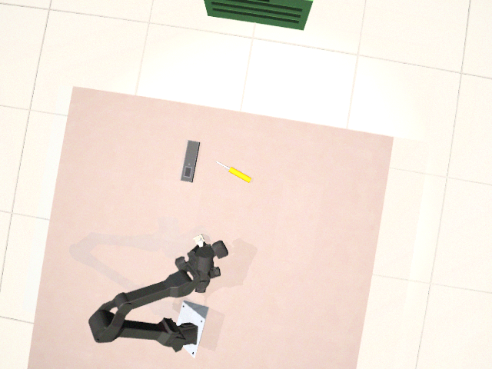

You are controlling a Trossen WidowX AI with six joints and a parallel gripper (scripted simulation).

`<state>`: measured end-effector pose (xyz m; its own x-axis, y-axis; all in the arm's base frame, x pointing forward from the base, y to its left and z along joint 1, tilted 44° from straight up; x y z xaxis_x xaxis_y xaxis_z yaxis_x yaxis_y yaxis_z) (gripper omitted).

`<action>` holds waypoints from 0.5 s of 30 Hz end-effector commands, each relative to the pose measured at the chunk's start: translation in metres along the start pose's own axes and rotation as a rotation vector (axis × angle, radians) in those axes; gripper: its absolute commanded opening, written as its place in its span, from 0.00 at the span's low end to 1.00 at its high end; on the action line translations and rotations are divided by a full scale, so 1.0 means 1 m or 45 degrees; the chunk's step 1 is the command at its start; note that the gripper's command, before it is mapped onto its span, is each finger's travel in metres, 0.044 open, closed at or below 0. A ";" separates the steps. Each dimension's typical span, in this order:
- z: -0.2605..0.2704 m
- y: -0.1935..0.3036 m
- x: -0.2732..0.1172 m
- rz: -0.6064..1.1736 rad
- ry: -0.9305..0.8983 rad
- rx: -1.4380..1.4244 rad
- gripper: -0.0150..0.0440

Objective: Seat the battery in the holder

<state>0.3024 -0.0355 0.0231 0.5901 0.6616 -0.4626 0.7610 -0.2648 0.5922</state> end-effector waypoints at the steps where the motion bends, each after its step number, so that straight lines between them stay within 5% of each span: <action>1: -0.002 -0.003 0.000 0.020 0.008 0.009 0.38; 15: -0.002 -0.011 -0.001 0.060 0.012 0.010 0.38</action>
<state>0.2966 -0.0327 0.0210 0.6237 0.6532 -0.4293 0.7326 -0.2968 0.6126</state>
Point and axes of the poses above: the point midway between the two fingers, 35 mm back from their tips, its own x axis out along the fingers, its own z axis across the jaws, y = z × x, the point moved 1 cm from there along -x, back along the fingers, and after that the axes turned 14 degrees about x, right-handed, at the moved point
